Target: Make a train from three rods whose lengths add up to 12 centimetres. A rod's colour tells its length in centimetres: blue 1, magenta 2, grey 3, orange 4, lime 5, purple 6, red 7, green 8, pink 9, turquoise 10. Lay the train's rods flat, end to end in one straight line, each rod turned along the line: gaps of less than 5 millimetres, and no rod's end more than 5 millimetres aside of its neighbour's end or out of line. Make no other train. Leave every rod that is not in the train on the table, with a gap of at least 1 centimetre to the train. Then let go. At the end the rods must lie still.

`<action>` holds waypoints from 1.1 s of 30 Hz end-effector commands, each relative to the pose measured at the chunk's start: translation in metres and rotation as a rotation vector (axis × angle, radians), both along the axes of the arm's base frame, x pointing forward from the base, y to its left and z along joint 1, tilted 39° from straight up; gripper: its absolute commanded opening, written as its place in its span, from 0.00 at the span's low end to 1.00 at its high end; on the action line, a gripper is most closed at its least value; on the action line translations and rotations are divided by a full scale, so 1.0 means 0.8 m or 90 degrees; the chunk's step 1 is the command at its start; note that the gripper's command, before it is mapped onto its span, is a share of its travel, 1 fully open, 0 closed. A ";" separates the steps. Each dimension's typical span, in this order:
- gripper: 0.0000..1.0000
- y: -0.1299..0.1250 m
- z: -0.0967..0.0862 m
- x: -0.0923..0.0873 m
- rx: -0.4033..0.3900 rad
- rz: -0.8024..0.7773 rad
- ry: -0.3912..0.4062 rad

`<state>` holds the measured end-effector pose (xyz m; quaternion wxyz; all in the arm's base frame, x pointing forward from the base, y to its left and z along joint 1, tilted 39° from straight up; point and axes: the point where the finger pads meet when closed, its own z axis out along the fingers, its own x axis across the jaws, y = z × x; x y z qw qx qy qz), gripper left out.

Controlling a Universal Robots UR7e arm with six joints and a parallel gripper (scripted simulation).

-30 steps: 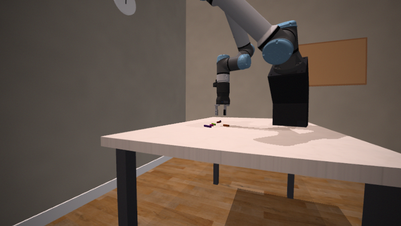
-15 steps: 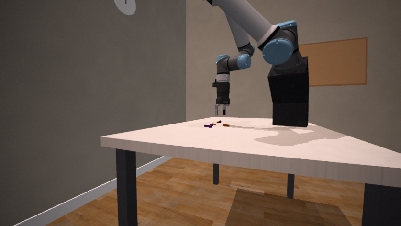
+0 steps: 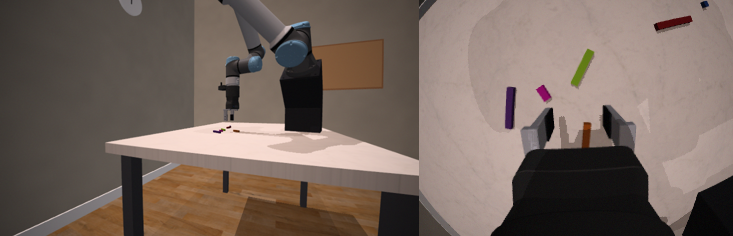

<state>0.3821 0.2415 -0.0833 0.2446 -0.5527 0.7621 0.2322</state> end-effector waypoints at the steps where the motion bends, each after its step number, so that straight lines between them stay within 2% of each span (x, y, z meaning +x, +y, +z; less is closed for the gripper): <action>1: 1.00 0.008 0.007 0.001 -0.013 0.082 -0.067; 5: 1.00 0.015 0.013 0.000 -0.023 0.149 -0.121; 7: 1.00 0.015 0.013 0.000 -0.023 0.149 -0.121; 10: 1.00 0.022 0.018 -0.001 -0.033 0.218 -0.177; 22: 1.00 0.042 0.034 -0.008 -0.063 0.416 -0.337; 24: 1.00 0.042 0.034 -0.008 -0.063 0.416 -0.337; 33: 1.00 0.055 0.043 -0.015 -0.083 0.548 -0.444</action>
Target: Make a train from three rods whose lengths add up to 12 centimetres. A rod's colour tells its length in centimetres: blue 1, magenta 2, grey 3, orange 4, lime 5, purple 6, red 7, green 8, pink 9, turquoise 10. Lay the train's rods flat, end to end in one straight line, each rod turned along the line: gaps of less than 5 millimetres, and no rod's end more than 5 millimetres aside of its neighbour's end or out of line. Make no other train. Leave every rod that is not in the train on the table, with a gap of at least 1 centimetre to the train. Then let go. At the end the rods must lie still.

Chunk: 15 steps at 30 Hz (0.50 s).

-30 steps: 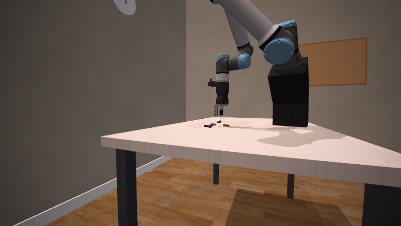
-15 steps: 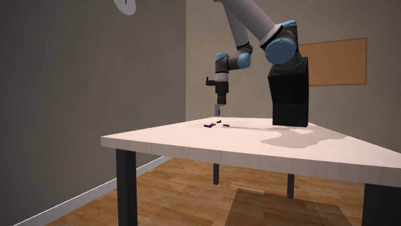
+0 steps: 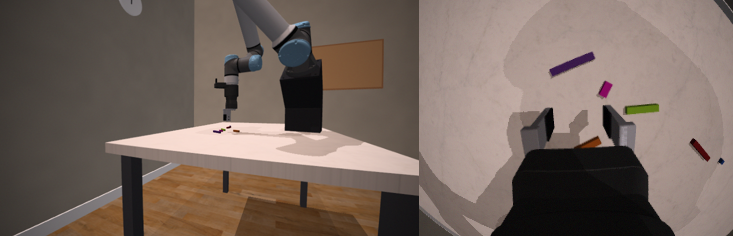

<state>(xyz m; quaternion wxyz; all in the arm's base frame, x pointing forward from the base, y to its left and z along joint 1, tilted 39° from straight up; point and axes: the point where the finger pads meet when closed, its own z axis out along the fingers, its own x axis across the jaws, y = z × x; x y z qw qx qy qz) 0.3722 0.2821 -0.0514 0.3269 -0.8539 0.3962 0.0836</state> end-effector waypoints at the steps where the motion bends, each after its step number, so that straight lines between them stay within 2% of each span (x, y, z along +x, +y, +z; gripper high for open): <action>1: 1.00 0.005 0.004 -0.003 -0.008 0.056 -0.046; 6: 1.00 0.007 0.006 -0.005 -0.012 0.083 -0.068; 15: 1.00 0.008 0.006 -0.005 -0.013 0.088 -0.072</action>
